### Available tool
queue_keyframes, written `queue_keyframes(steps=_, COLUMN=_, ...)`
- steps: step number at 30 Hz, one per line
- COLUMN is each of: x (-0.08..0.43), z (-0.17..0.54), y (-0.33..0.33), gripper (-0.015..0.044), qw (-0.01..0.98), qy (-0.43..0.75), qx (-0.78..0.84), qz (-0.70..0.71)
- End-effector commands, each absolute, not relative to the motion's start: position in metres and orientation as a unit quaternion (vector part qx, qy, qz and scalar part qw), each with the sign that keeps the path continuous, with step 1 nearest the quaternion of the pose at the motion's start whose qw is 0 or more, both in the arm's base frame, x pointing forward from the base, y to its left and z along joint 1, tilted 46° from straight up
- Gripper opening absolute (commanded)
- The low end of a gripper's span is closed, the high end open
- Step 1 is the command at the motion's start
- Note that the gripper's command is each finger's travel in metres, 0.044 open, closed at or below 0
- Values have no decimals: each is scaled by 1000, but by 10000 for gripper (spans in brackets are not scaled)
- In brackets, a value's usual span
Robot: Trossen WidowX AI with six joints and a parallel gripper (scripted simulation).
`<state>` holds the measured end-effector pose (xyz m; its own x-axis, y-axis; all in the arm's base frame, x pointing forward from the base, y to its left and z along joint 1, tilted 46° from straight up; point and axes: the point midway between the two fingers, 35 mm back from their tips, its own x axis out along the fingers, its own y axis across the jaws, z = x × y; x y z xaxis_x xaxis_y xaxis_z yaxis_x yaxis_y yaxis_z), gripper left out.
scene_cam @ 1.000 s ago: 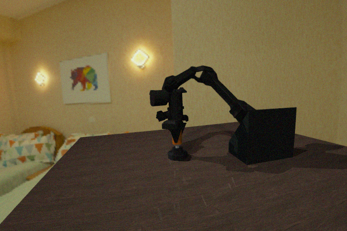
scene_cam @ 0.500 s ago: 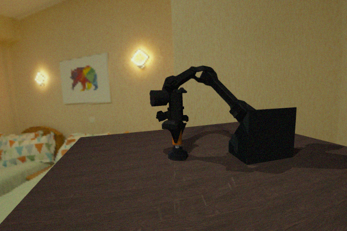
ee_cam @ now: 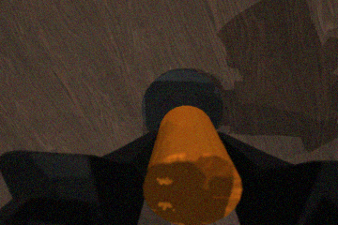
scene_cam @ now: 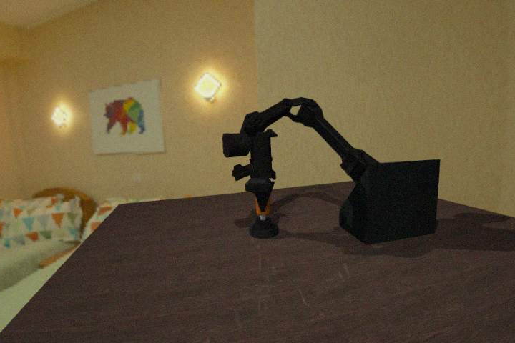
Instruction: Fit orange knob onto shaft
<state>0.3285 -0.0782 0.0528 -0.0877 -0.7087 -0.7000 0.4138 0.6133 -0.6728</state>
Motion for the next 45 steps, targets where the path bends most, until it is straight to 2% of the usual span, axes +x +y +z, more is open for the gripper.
queue_keyframes(steps=1, x=332, z=54, y=-76, gripper=0, qw=664, qy=613, qx=-142, qz=-404)
queue_keyframes(steps=27, x=331, z=54, y=-77, gripper=0, qw=664, qy=613, qx=-142, qz=-404)
queue_keyframes(steps=34, x=329, z=54, y=-76, gripper=0, qw=646, qy=650, qx=-207, qz=-341)
queue_keyframes(steps=45, x=328, z=51, y=-77, gripper=0, qw=645, qy=652, qx=-210, qz=-338)
